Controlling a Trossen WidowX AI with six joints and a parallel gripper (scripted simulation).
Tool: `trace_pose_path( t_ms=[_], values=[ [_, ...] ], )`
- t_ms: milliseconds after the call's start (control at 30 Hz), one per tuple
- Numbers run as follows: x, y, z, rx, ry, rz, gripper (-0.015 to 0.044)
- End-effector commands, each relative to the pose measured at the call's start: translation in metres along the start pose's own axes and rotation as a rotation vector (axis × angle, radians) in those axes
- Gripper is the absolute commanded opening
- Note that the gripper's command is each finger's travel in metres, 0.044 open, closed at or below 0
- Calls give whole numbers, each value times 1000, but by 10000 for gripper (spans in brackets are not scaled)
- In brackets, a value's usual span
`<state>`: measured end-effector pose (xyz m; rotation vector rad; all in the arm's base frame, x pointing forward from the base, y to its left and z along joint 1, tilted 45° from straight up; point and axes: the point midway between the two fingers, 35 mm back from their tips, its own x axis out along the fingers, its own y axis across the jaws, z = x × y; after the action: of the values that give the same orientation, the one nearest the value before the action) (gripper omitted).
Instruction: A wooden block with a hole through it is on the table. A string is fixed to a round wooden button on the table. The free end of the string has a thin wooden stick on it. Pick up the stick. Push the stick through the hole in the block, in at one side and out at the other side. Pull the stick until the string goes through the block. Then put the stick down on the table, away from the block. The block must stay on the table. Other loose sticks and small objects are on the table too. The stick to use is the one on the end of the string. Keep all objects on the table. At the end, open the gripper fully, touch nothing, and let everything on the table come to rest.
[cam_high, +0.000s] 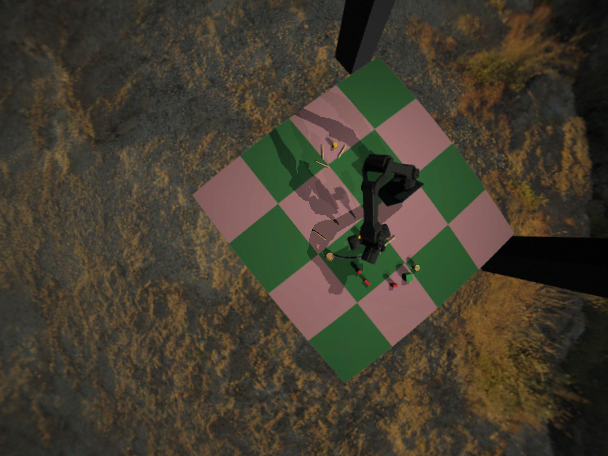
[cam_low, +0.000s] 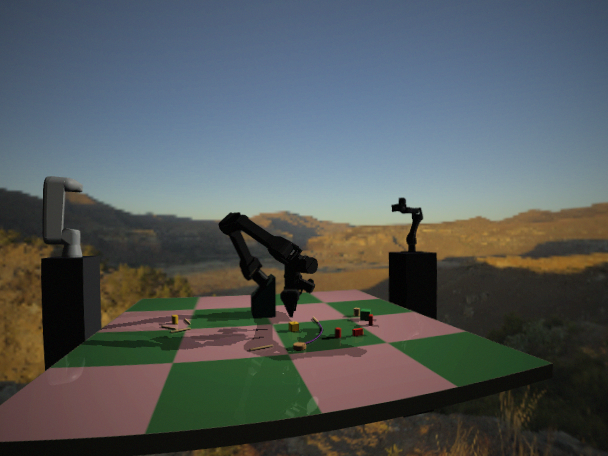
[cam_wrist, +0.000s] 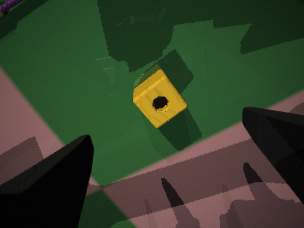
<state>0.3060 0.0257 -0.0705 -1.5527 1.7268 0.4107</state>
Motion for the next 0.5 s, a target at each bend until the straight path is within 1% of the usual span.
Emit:
trace_pose_path(
  t_ms=[0,133,467],
  values=[
    [-4,-1,0,667,1,-3,440],
    [-7,-1,1,1034,0,-3,440],
    [-9,-1,1,1544,0,-3,440]
  ],
)
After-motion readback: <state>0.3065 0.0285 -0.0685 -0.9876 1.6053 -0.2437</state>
